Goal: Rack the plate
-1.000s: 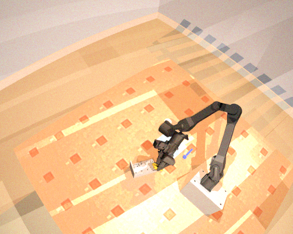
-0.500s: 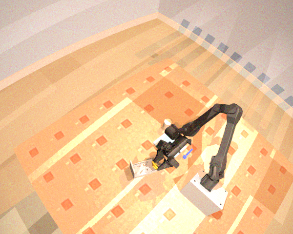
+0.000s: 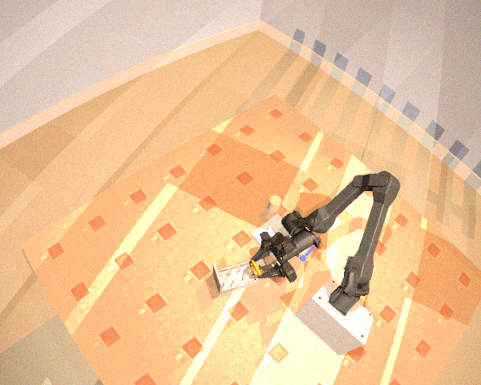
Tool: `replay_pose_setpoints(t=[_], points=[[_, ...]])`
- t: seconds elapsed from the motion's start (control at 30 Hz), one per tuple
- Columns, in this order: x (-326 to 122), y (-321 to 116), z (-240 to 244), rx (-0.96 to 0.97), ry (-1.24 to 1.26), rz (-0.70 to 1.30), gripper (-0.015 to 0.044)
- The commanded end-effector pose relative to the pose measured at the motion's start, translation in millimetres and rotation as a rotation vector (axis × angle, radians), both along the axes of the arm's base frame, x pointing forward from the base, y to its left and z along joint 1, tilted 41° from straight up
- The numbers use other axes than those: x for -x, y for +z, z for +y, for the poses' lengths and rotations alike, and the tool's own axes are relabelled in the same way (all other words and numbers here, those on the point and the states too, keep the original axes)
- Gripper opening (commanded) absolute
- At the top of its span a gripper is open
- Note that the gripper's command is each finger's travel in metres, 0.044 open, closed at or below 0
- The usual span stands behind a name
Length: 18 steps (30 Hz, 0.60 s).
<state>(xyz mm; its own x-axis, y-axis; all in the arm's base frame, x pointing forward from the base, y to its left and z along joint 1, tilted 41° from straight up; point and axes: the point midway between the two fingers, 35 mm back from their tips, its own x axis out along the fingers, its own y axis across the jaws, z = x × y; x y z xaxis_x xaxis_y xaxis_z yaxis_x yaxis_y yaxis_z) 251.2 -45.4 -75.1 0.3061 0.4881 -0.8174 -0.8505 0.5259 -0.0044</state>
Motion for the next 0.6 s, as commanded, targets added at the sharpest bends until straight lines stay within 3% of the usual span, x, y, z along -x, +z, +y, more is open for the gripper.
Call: replay_pose_setpoints(t=[0.0, 0.3, 0.57], points=[[2, 1, -2, -0.004, 0.047, -0.081, 0.0], [2, 6, -13, 0.029, 0.149, -0.305, 0.0], [3, 6, -13, 0.03, 0.151, -0.31, 0.0]])
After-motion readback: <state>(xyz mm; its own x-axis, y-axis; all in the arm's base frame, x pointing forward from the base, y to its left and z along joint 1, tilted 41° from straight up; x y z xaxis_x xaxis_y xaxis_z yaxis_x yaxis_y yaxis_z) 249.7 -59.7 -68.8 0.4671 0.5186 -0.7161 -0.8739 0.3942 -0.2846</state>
